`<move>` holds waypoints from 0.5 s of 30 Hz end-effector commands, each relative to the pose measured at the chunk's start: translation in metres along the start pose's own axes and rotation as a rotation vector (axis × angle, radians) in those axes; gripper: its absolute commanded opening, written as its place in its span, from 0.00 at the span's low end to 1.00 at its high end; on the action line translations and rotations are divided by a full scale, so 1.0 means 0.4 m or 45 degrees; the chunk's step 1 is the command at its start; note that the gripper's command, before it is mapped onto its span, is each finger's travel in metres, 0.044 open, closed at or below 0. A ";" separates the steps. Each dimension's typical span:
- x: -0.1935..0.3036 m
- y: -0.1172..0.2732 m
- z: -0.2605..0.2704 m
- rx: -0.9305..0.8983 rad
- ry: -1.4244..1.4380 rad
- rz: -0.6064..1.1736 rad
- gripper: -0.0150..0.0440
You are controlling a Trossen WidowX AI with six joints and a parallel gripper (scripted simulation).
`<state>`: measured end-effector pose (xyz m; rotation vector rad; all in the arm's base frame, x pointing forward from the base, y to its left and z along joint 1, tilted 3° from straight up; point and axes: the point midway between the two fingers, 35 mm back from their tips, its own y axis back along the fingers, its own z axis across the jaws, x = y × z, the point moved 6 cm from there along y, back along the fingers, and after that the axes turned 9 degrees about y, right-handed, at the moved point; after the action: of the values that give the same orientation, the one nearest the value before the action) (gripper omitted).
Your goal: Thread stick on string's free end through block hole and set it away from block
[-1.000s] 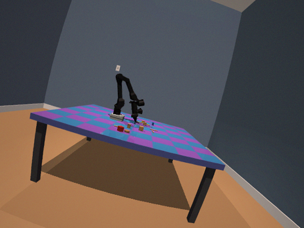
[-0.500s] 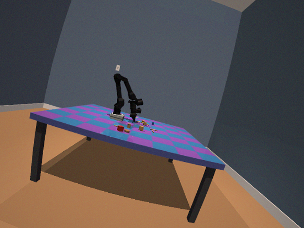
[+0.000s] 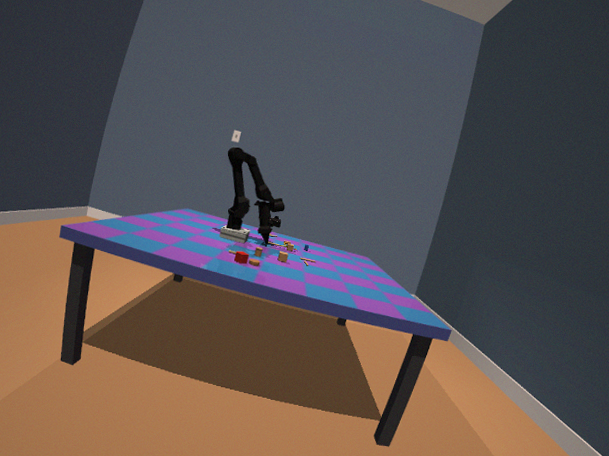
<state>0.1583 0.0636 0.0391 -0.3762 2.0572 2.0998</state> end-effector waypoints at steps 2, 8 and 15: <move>0.014 -0.007 0.010 0.068 0.018 0.012 0.25; 0.019 -0.010 0.017 0.100 0.032 0.013 0.25; 0.019 -0.010 0.017 0.100 0.032 0.013 0.25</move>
<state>0.1536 0.0703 0.0352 -0.4033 2.1423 2.0156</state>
